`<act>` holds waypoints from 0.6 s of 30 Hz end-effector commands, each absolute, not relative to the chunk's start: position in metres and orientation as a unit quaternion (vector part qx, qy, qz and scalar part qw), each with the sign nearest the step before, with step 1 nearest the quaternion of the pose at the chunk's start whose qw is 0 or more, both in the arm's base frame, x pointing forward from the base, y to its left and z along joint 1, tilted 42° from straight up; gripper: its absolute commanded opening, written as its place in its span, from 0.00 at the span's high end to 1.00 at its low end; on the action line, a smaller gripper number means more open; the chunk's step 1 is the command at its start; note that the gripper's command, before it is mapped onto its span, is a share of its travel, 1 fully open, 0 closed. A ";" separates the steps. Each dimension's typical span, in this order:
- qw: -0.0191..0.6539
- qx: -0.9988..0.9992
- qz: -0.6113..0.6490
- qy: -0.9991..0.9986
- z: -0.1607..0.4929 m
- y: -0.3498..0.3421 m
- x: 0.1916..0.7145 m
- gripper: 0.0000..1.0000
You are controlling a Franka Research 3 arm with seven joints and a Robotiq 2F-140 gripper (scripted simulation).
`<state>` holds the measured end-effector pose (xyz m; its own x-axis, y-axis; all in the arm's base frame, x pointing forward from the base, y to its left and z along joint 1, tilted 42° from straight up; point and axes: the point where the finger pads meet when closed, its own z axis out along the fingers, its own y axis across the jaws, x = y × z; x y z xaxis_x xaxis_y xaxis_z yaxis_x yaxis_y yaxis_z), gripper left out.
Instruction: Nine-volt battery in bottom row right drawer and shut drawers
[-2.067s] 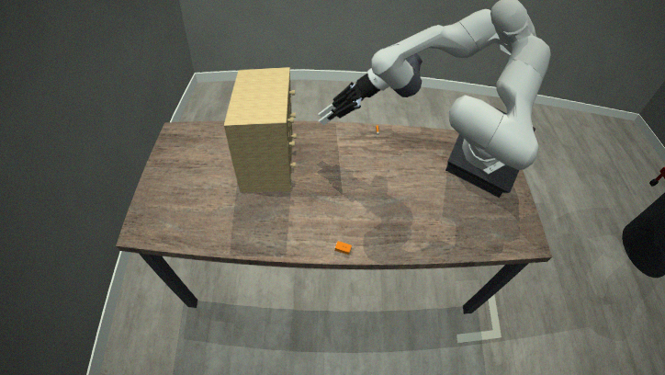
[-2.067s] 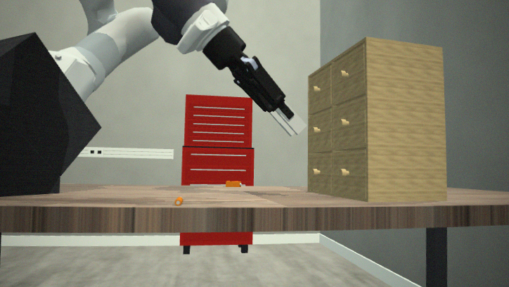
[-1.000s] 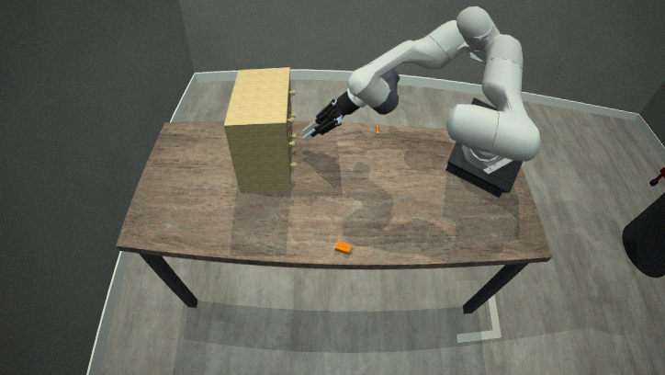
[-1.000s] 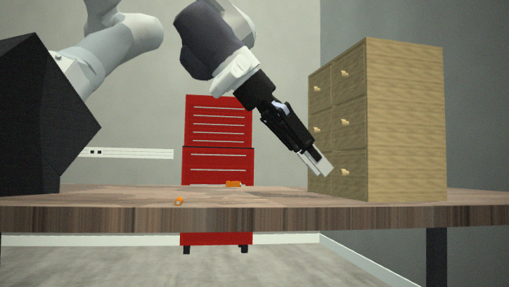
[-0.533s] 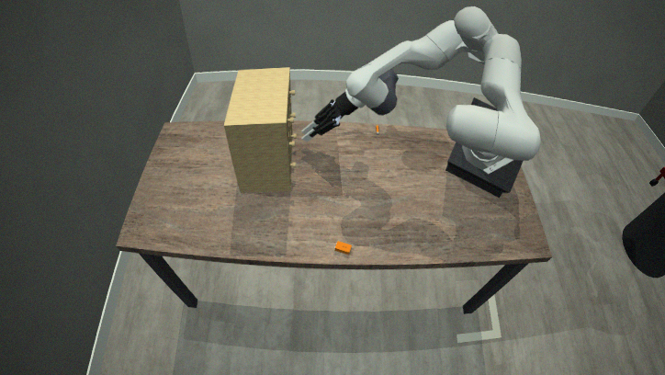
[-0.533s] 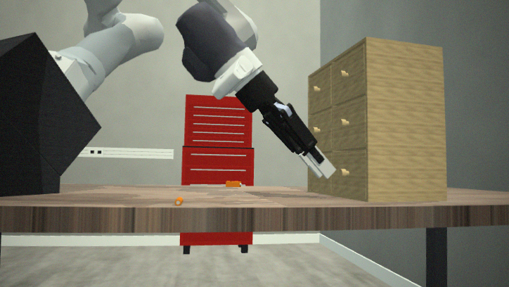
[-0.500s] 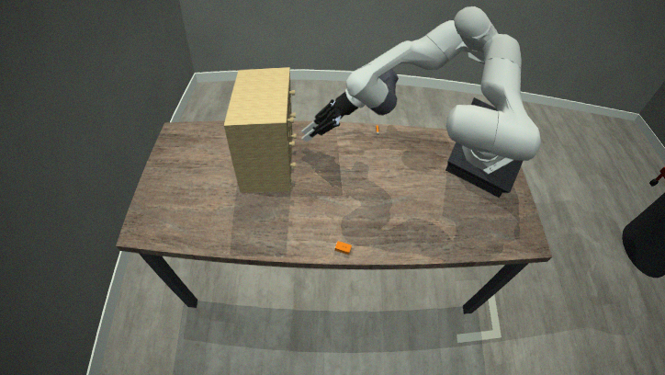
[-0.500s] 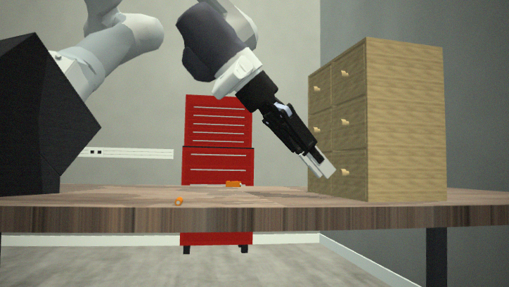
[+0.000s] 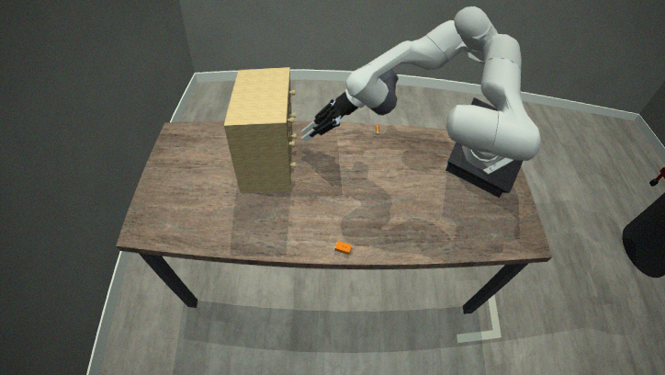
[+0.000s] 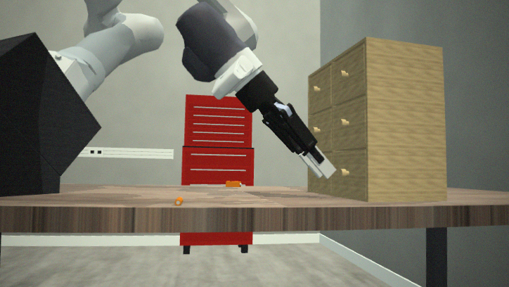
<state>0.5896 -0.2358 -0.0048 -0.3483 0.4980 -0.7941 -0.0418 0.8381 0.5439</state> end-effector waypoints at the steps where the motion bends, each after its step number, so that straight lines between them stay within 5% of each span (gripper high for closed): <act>1: 0.552 0.147 0.244 0.784 -0.005 -0.237 0.591 0.72; 18: 0.552 0.148 0.243 0.784 -0.004 -0.238 0.592 0.72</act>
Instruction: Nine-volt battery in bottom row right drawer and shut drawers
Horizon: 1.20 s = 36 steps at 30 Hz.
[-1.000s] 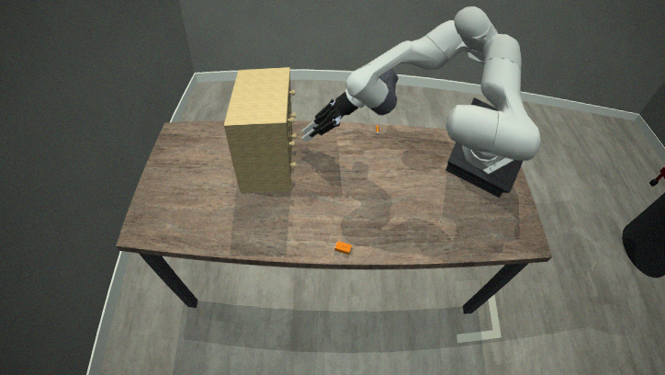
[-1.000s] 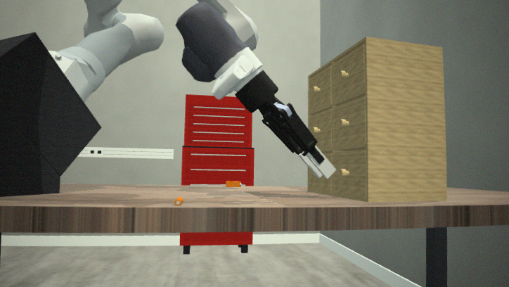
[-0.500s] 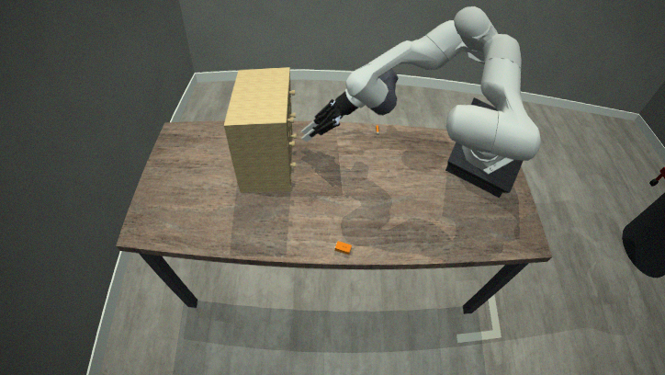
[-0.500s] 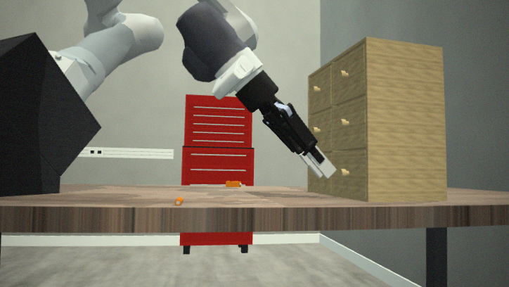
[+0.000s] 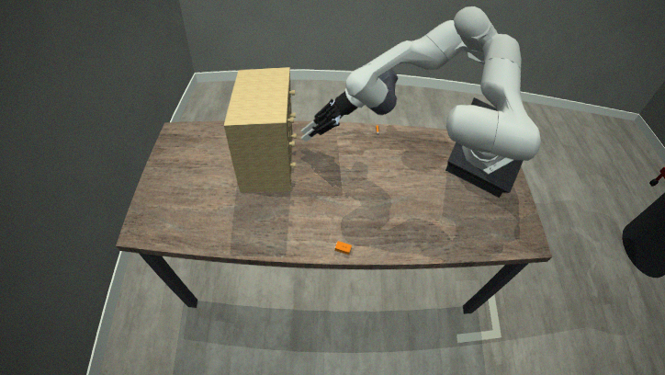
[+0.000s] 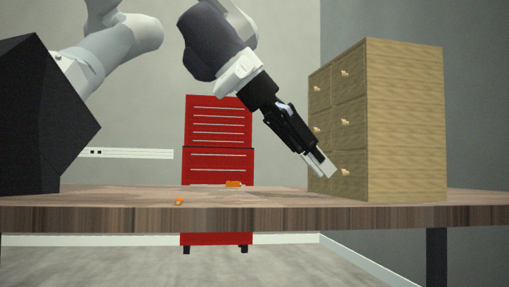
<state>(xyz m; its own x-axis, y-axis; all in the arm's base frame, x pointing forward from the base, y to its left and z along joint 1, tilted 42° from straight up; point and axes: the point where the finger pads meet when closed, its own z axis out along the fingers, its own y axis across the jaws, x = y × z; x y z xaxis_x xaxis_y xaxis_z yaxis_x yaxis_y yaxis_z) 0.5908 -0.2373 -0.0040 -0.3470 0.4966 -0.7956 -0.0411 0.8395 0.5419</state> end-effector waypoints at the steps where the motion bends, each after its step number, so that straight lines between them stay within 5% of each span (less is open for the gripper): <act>1: 0.552 0.148 0.243 0.784 -0.004 -0.238 0.592 0.72; 36: 0.554 0.145 0.241 0.783 0.005 -0.243 0.614 0.72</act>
